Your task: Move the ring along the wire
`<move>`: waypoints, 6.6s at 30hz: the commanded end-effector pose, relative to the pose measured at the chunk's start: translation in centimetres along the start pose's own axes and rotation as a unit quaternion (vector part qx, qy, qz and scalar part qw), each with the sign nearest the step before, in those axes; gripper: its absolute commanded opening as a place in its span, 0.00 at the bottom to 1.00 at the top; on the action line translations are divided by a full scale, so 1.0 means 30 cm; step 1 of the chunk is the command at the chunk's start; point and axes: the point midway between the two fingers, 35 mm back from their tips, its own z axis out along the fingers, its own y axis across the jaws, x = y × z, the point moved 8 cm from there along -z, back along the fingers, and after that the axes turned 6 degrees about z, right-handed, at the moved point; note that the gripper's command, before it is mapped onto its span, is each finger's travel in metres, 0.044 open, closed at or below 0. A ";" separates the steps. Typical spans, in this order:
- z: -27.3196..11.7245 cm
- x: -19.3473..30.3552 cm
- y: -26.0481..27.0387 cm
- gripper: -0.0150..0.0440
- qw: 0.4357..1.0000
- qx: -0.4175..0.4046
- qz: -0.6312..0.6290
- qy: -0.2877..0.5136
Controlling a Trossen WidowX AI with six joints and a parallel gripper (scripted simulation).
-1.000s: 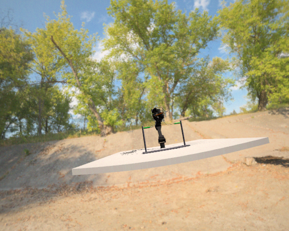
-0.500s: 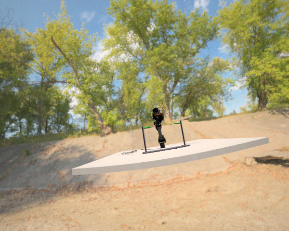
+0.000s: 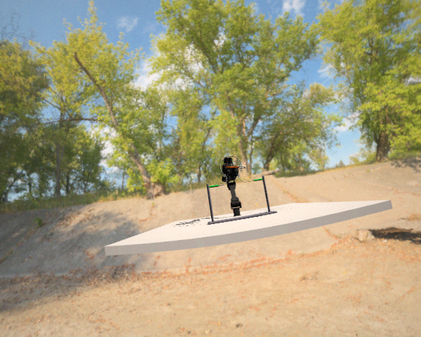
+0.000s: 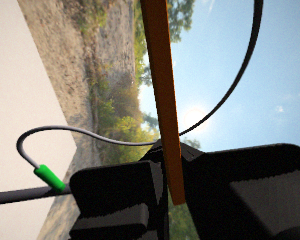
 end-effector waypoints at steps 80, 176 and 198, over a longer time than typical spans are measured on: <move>-0.079 0.018 0.361 0.00 0.969 -0.116 0.201 0.082; -0.337 -0.471 0.534 0.00 0.620 -0.352 0.690 0.124; -0.369 -0.536 0.521 0.00 0.619 -0.351 0.691 0.123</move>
